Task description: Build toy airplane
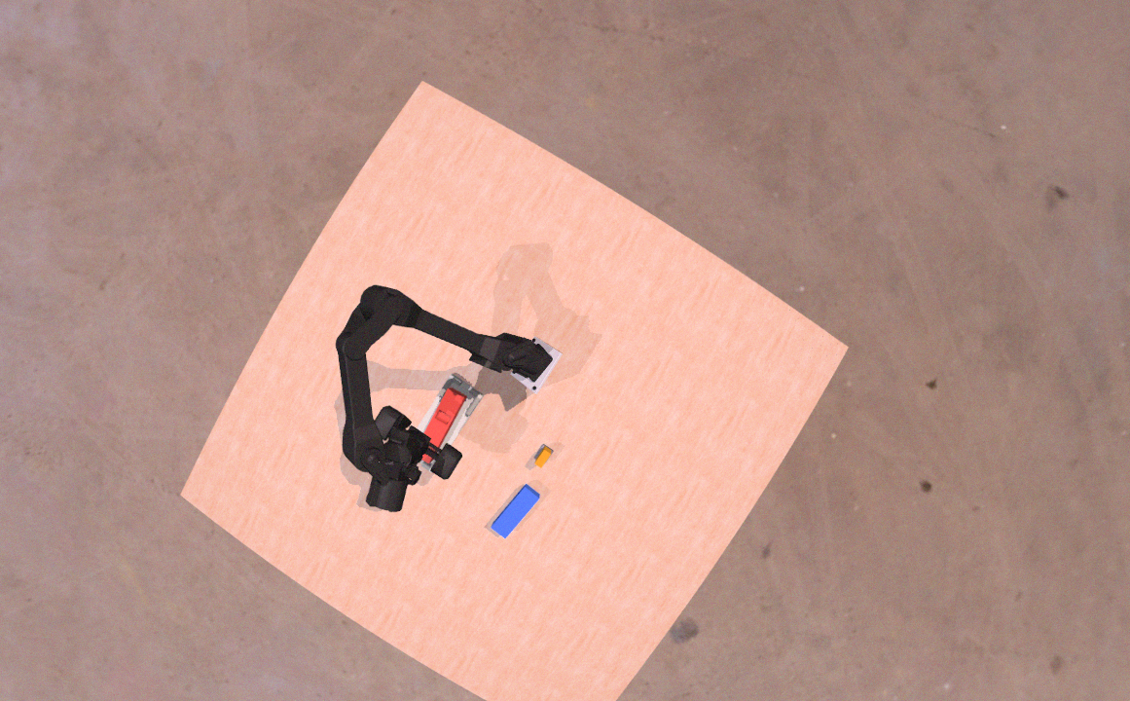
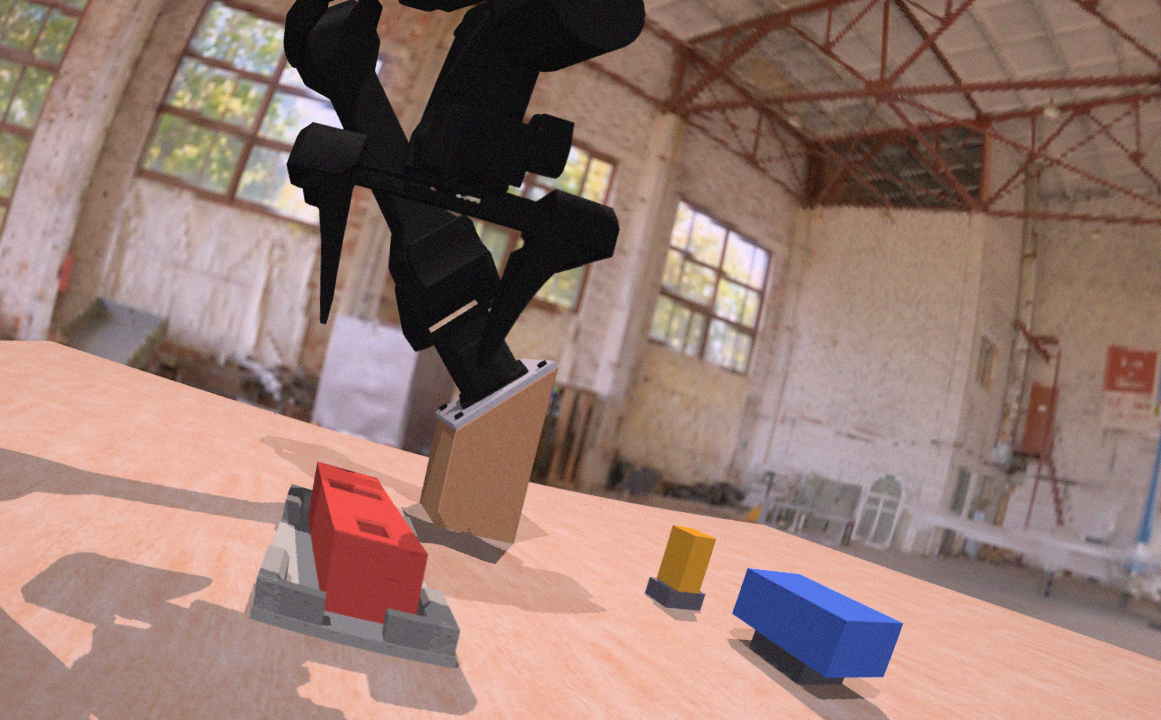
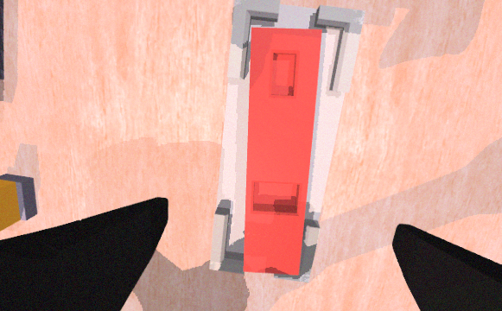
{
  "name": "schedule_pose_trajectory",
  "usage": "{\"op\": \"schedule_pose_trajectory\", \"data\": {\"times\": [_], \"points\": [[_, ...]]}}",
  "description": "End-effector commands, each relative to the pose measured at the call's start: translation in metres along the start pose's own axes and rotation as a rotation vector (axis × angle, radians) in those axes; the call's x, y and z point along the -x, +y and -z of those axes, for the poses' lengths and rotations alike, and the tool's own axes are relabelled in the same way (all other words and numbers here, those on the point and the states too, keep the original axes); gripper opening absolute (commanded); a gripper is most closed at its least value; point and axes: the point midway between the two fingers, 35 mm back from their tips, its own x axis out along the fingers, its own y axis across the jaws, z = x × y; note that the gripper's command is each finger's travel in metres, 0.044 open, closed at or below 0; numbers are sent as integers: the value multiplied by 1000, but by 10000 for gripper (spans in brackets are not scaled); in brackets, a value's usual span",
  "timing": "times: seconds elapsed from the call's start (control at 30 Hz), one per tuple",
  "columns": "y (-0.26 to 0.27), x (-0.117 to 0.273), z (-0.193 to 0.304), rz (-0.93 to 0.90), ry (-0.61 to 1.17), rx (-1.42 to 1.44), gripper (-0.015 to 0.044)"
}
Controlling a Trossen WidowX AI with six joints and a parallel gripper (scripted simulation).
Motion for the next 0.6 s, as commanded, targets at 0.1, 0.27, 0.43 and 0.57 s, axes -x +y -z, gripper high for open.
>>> {"op": "schedule_pose_trajectory", "data": {"times": [0.1,0.27,0.43,0.57], "points": [[0,-1,-1,-3,0,-118,440],[15,0,-14,-8,-2,-118,440],[75,4,-49,-23,-4,-117,440],[130,4,-68,-27,-5,-117,440]]}}
